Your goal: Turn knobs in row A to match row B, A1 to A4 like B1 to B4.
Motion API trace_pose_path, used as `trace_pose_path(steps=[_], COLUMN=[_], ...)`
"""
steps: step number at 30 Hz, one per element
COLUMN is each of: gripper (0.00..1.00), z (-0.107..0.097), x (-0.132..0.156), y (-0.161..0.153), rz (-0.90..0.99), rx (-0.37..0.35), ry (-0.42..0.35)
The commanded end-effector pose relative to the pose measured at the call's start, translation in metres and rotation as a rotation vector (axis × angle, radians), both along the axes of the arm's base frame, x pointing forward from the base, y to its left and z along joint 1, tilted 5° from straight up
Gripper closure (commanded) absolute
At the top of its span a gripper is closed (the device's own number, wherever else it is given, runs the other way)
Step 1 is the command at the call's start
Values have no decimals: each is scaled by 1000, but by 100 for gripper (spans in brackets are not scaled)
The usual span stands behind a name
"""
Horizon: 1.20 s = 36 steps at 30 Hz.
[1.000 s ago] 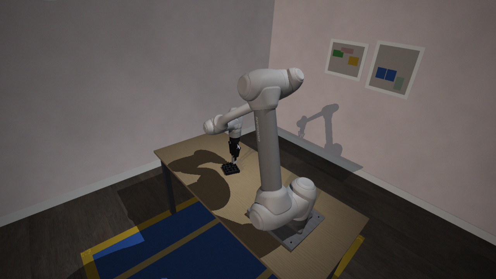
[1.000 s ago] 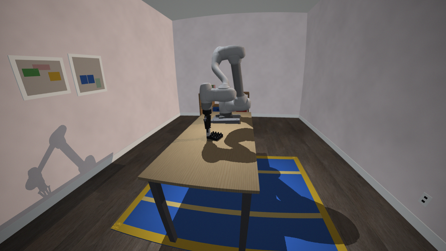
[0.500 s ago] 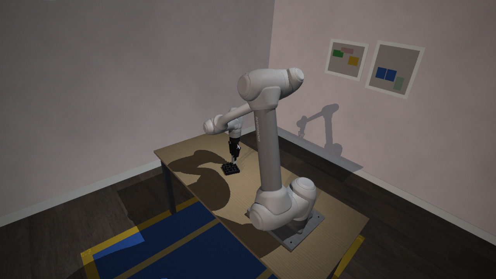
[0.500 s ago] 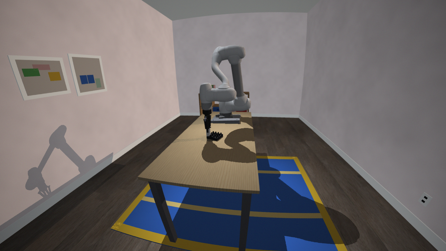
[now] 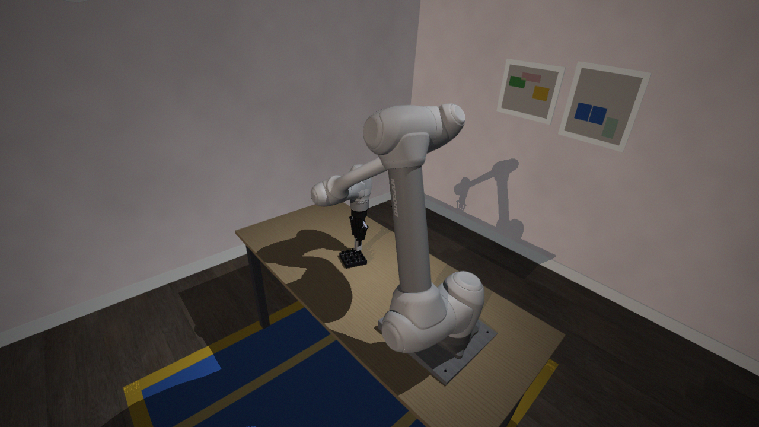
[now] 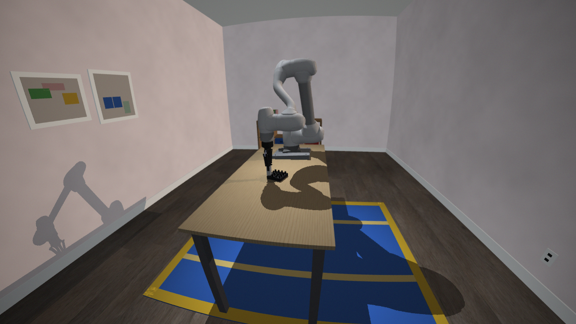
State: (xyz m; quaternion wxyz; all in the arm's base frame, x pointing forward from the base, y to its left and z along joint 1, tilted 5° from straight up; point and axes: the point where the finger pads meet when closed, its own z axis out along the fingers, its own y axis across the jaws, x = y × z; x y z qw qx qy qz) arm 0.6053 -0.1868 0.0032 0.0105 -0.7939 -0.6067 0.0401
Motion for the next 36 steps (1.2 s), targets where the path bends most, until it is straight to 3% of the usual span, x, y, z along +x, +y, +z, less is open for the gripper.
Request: trace_pose_path(steps=[1, 36], gripper=[95, 95], z=[0, 0], x=[0, 0], y=[0, 0], rz=[0, 22], rx=[0, 2], ry=[0, 1])
